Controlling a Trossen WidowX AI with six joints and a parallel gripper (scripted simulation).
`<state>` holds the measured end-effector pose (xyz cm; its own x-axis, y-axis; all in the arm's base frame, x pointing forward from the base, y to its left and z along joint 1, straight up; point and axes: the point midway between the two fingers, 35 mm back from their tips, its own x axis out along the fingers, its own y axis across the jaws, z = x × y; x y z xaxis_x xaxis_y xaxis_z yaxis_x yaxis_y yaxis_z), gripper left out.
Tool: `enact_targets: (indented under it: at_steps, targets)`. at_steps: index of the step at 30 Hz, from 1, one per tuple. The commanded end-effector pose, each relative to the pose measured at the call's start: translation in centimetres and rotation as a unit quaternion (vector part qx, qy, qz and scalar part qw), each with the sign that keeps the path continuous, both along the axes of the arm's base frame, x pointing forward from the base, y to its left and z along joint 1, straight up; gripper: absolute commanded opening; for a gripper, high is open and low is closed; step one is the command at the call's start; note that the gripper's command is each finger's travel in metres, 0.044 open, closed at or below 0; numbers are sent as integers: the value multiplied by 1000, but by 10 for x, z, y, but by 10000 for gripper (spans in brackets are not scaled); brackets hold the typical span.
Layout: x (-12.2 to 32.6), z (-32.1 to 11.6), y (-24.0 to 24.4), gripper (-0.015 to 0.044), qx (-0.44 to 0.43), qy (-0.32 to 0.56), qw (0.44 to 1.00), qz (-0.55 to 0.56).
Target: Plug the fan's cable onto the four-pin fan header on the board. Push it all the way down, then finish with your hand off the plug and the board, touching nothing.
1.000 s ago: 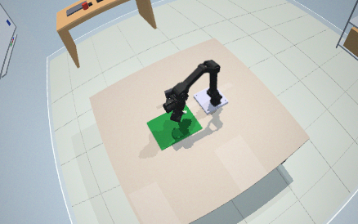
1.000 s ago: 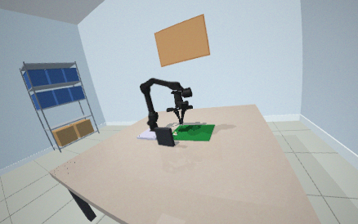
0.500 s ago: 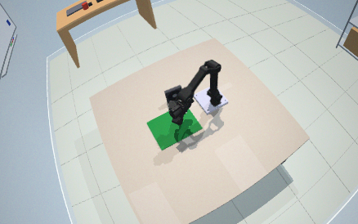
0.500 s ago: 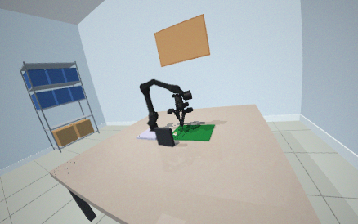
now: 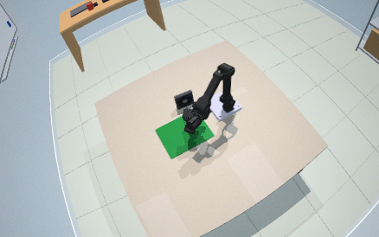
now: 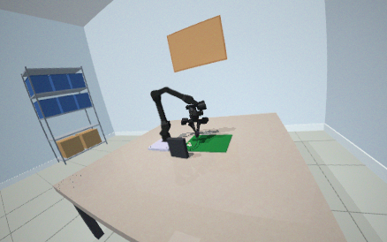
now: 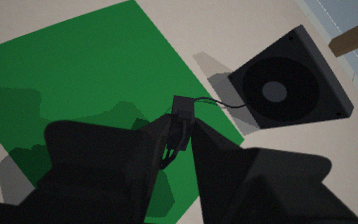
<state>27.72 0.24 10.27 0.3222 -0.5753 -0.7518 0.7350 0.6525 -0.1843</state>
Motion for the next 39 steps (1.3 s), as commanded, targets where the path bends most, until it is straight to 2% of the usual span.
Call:
enact_targets:
  at_steps: [1, 39]
  targets:
    - [0, 0, 1, 0, -18, -21, 1000, 1]
    - [-22, 13, 20, 0, -173, -272, 946, 40]
